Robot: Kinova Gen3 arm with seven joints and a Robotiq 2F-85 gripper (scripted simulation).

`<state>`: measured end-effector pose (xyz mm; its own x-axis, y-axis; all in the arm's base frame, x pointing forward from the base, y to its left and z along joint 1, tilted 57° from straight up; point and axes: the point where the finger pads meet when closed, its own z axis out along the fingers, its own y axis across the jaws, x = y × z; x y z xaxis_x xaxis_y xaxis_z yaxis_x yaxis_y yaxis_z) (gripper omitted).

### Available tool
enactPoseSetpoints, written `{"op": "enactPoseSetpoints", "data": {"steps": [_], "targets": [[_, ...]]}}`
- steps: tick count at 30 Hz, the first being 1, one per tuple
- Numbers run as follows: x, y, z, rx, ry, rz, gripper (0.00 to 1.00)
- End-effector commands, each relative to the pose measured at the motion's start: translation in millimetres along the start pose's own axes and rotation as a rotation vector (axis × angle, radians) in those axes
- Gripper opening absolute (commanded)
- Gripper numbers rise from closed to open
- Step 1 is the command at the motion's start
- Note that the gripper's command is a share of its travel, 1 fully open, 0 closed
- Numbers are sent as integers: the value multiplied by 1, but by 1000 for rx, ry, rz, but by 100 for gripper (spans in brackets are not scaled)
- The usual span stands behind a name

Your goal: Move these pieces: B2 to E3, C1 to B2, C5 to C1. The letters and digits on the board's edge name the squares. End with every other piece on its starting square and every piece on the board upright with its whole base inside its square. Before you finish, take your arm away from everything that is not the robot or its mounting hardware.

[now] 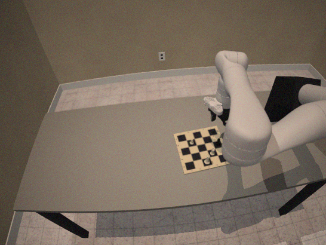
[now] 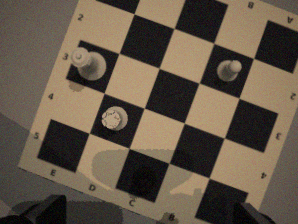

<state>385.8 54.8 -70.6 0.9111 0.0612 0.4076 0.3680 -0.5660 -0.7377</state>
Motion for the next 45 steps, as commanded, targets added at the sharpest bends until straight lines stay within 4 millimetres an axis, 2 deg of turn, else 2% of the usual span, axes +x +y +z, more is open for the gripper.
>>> {"op": "enactPoseSetpoints", "data": {"steps": [1,15,16,45], "targets": [[-2,-2,-1,-1,1,-15,100],[-4,-5,-1,0,0,-48,100],[-4,-5,-1,0,0,-48,37],[-4,-5,-1,0,0,-48,37]]}}
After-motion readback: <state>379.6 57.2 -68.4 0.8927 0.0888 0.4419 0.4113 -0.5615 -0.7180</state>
